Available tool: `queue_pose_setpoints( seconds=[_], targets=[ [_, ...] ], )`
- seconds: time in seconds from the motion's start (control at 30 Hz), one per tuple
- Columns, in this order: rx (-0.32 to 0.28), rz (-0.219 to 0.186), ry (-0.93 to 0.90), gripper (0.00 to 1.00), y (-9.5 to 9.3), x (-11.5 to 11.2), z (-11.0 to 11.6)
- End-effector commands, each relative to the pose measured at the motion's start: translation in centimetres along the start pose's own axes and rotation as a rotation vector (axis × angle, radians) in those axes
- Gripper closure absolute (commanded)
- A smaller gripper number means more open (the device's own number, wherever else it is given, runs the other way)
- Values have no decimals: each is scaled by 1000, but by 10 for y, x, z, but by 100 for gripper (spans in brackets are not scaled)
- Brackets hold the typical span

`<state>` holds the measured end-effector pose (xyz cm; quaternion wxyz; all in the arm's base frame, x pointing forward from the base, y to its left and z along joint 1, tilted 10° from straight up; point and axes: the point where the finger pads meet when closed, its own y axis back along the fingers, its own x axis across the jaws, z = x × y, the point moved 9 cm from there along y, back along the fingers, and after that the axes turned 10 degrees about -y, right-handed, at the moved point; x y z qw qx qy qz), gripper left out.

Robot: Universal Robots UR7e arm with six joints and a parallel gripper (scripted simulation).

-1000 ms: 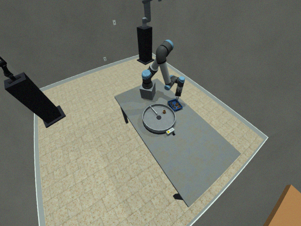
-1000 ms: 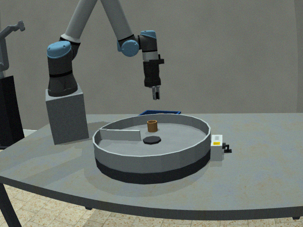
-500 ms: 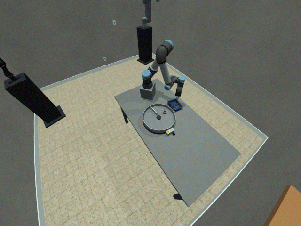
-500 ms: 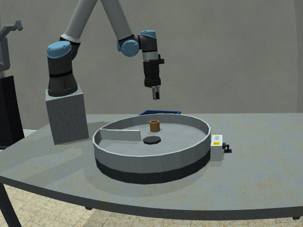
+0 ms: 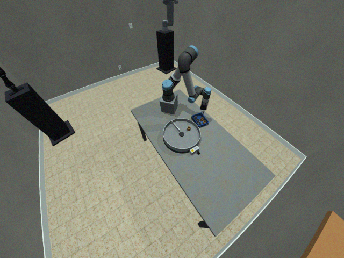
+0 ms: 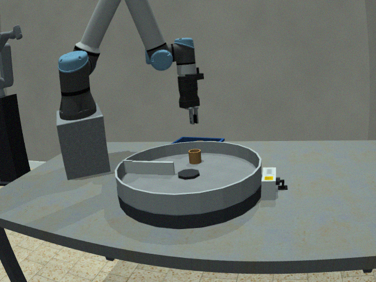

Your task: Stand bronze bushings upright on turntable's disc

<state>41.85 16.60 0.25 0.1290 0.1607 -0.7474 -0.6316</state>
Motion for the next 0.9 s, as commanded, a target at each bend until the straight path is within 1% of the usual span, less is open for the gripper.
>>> queue_pose_setpoints(
  seconds=[0.0,0.1,0.27,0.33,0.47,0.57,0.67,0.87],
  targets=[
    [0,-1,0,64,-4,0,0],
    [0,-1,0,64,-14,0,0],
    [0,-1,0,64,-36,-1,0],
    [0,-1,0,64,-36,-1,0],
    [0,-1,0,64,-53,-1,0],
    [0,-1,0,64,-62,-1,0],
    [0,-1,0,64,-66,-1,0],
    [0,-1,0,64,-67,-1,0]
  ],
)
